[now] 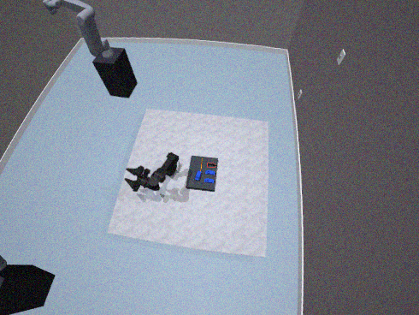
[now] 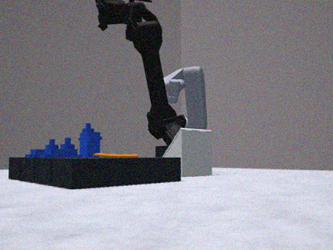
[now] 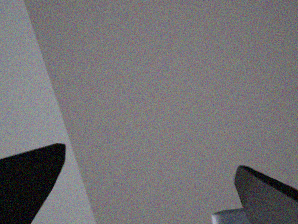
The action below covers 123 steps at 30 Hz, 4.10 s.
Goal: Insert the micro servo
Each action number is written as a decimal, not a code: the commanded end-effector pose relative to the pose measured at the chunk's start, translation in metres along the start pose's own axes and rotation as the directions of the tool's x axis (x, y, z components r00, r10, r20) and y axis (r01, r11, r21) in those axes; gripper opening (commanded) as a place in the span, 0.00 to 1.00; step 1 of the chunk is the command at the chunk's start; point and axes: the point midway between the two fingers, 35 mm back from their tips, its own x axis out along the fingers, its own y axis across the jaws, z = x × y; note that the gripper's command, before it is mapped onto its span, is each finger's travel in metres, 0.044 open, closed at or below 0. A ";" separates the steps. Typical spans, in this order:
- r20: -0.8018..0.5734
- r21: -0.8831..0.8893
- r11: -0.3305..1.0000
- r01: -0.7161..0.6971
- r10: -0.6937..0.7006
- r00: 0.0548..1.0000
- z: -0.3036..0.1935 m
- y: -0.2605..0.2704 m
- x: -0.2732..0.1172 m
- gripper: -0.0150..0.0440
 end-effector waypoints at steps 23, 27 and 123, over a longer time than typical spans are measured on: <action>-0.134 -0.452 0.867 0.211 -0.300 0.945 -0.034 -0.107 0.005 1.00; -0.153 -0.536 0.813 0.228 -0.360 0.920 -0.039 -0.129 0.001 1.00; -0.115 -0.609 0.194 -0.769 -0.981 -0.157 0.015 -0.345 -0.324 1.00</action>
